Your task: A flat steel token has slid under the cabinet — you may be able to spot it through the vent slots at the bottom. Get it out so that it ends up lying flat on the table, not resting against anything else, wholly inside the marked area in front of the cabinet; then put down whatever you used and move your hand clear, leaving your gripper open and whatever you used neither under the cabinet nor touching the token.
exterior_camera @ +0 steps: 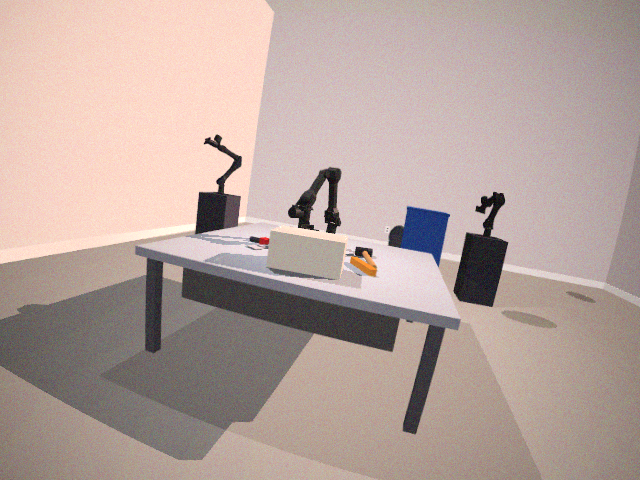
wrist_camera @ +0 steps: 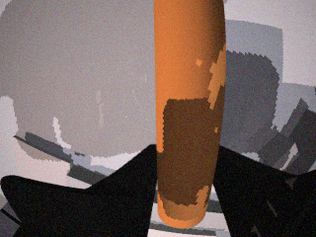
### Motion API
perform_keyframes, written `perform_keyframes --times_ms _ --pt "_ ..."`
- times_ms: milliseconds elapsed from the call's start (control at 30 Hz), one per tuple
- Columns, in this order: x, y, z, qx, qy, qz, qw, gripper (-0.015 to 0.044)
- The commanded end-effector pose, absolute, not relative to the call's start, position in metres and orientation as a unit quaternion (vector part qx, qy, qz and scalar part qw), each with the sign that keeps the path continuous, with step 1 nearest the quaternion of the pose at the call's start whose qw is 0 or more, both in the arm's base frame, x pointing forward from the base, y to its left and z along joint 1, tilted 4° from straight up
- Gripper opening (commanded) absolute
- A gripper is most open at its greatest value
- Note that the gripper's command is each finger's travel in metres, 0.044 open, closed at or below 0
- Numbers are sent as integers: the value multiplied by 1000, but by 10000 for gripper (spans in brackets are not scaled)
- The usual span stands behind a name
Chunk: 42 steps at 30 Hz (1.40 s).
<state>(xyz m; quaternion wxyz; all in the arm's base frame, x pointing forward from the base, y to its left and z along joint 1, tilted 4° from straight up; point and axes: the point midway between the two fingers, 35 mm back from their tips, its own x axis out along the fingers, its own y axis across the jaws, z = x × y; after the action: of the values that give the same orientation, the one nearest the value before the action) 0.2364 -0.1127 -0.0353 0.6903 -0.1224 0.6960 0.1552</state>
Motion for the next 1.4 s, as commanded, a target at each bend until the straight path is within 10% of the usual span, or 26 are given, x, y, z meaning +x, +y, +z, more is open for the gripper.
perform_keyframes --times_ms 0,1367 --pt "238 -119 -35 -126 695 158 690 0" --pt "247 -172 -36 -136 693 165 688 0"
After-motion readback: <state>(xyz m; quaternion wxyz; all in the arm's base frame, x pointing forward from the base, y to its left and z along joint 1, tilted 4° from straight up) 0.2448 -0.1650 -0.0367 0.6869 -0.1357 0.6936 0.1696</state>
